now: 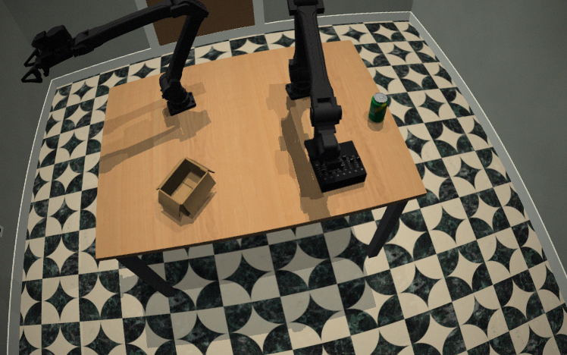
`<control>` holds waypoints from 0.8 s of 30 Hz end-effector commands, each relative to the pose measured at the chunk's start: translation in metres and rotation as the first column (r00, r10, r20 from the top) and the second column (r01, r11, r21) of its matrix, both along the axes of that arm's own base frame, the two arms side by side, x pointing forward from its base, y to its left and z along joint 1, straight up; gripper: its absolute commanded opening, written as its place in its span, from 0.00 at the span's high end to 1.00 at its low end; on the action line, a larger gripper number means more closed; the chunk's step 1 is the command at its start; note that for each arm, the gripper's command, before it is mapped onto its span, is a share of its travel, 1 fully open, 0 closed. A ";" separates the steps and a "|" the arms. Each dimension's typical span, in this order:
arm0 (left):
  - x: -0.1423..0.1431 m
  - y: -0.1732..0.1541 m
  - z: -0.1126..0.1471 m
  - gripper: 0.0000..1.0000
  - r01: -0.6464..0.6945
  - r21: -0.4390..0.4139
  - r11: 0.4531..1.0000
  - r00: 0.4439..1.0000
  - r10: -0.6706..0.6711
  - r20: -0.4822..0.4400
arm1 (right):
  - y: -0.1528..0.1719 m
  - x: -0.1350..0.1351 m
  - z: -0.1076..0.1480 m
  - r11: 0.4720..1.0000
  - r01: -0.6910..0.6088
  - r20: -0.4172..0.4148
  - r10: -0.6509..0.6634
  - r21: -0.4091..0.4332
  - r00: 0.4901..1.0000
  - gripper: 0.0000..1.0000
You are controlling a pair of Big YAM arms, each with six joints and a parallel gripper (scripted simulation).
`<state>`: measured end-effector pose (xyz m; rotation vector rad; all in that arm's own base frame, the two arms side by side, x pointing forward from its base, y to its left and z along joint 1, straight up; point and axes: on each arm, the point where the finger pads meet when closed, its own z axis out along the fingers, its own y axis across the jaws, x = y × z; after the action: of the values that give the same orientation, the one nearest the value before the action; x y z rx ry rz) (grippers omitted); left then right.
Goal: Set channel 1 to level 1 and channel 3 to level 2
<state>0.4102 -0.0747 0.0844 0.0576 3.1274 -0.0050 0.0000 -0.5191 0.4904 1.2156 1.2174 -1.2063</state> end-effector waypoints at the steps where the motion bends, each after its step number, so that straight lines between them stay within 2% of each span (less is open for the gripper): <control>1: 0.000 -0.005 -0.012 1.00 0.005 0.005 1.000 1.000 -0.005 -0.013 | 0.000 -0.003 0.024 0.998 0.003 0.009 -0.003 -0.059 1.000 0.00; 7: 0.000 -0.005 -0.015 1.00 0.005 0.005 1.000 1.000 -0.005 -0.013 | 0.000 -0.003 0.024 0.998 0.003 0.009 -0.003 -0.059 1.000 0.00; 8: 0.009 -0.007 -0.007 1.00 0.005 0.001 1.000 1.000 -0.005 0.005 | 0.000 -0.003 0.024 0.998 0.003 0.009 -0.003 -0.059 1.000 0.00; 12: -0.001 -0.005 -0.018 1.00 0.005 0.005 1.000 1.000 -0.005 -0.015 | 0.000 -0.003 0.024 0.998 0.003 0.009 -0.003 -0.059 1.000 0.00; 24: 0.002 -0.005 -0.017 1.00 0.005 0.004 1.000 1.000 -0.005 -0.013 | 0.000 -0.003 0.024 0.998 0.003 0.009 -0.003 -0.059 1.000 0.00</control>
<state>0.4101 -0.0746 0.0769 0.0575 3.1258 -0.0054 0.0000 -0.5191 0.4904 1.2156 1.2174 -1.2063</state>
